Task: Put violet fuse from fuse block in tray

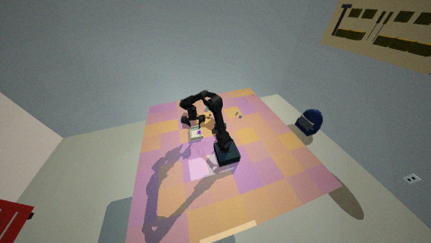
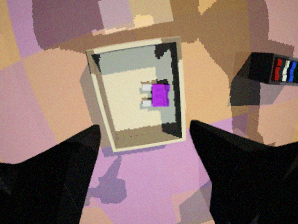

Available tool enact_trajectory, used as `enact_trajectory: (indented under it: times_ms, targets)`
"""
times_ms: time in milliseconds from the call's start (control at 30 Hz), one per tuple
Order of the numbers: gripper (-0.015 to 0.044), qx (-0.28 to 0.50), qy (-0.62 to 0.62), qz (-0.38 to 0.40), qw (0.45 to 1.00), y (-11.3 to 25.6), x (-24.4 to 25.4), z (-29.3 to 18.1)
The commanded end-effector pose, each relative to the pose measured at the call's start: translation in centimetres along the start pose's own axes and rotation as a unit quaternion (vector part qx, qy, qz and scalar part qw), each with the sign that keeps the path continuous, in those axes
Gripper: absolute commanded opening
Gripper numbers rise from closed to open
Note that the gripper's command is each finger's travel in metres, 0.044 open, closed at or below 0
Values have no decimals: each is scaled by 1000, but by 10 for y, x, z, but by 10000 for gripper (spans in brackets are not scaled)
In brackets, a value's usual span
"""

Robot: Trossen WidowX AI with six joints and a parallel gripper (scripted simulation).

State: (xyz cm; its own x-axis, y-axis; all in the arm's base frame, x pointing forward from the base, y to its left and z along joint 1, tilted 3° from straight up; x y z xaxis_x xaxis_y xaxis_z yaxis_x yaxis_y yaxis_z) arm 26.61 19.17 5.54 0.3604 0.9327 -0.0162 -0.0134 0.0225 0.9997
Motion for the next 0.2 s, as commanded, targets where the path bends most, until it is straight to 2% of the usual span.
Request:
enact_trajectory:
  times_ms: [0,167]
  targets:
    - [330,0,0,0,1000,0,0,0]
    - [330,0,0,0,1000,0,0,0]
Point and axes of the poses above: the point midway between the two fingers, 35 mm back from their tips, its own y axis back along the fingers, its own x axis across the jaws, z = x × y, the point moved 1 cm from there along y, back along the fingers, and after that the axes turned 13 degrees about -y, right-handed, at the moved point
